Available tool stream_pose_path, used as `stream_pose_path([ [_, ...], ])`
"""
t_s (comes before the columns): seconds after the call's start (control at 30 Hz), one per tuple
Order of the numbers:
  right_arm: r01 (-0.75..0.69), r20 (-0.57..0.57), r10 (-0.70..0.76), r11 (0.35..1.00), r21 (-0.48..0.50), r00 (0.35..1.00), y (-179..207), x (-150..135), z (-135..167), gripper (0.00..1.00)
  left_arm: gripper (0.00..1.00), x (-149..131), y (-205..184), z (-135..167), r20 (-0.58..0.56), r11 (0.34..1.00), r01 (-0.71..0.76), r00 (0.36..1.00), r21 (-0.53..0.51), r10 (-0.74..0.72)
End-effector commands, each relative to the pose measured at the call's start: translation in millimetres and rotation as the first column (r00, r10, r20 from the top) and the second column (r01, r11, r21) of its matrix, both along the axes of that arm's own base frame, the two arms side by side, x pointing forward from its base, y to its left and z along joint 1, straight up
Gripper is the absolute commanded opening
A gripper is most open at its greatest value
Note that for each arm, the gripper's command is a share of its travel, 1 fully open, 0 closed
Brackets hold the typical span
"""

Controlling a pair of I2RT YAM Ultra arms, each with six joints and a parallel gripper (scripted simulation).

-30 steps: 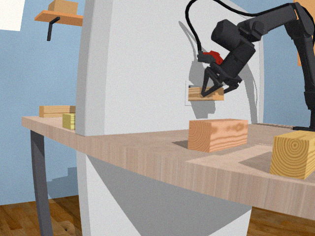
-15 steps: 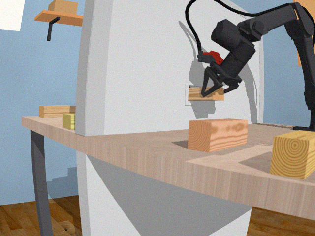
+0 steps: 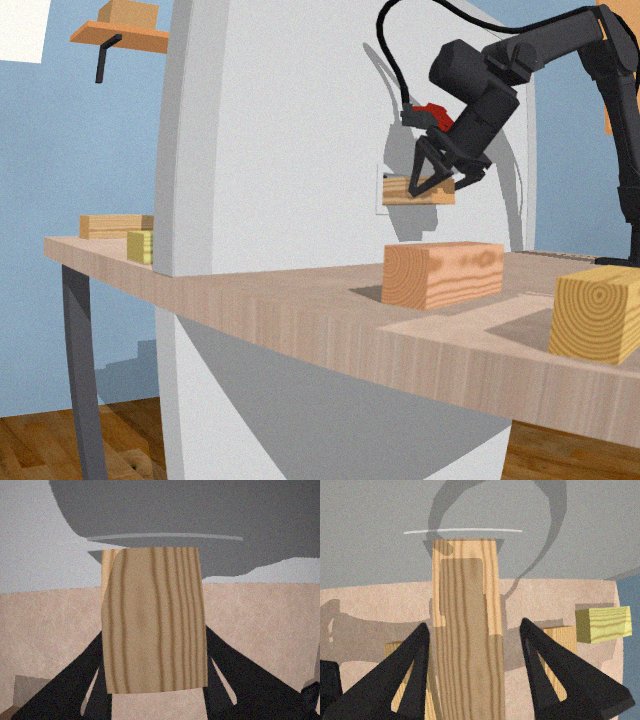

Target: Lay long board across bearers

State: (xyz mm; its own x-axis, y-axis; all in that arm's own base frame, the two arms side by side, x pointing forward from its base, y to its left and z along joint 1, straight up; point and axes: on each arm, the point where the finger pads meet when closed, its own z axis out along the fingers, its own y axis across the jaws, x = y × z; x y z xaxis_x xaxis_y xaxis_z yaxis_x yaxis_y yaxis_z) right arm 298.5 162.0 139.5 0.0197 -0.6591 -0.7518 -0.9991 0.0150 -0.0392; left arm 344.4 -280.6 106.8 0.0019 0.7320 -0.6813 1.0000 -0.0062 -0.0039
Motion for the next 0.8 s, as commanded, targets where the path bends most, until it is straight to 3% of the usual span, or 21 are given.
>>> stream_pose_path([
  [0.0,-0.012,0.005,0.012,1.000,0.016,1.000,-1.4,-0.8,13.1,0.75,0.00,7.1,-19.4,27.6,0.056,0.997,0.030,0.998,-0.076,-0.026],
  [0.1,-0.016,-0.041,0.016,1.000,0.013,0.999,0.9,-0.2,-1.1,0.75,0.00,7.1,-19.4,27.6,0.056,0.997,0.030,0.998,-0.076,-0.026],
  [0.17,-0.002,-0.008,0.003,1.000,0.019,1.000,-3.2,3.0,10.1,0.75,0.00,7.1,-19.4,27.6,0.056,0.997,0.030,0.998,-0.076,-0.026],
  [0.3,-0.016,-0.052,0.017,1.000,0.018,0.999,0.6,-3.7,-2.5,0.75,0.00,7.1,-19.4,27.6,0.056,0.997,0.030,0.998,-0.076,-0.026],
  [0.6,-0.004,-0.017,0.005,1.000,0.023,1.000,-2.9,-6.1,8.4,0.75,0.00,7.1,-19.4,27.6,0.056,0.997,0.030,0.998,-0.076,-0.026],
  [0.63,-0.009,-0.126,0.011,1.000,0.016,0.992,-0.5,-14.9,-20.3,0.75,0.00,7.1,-19.4,27.6,0.056,0.997,0.030,0.998,-0.076,-0.026],
  [0.77,-0.031,0.020,0.030,0.999,0.033,0.999,6.3,-2.1,19.7,0.75,0.00,7.1,-19.4,27.6,0.056,0.997,0.030,0.998,-0.076,-0.026],
])
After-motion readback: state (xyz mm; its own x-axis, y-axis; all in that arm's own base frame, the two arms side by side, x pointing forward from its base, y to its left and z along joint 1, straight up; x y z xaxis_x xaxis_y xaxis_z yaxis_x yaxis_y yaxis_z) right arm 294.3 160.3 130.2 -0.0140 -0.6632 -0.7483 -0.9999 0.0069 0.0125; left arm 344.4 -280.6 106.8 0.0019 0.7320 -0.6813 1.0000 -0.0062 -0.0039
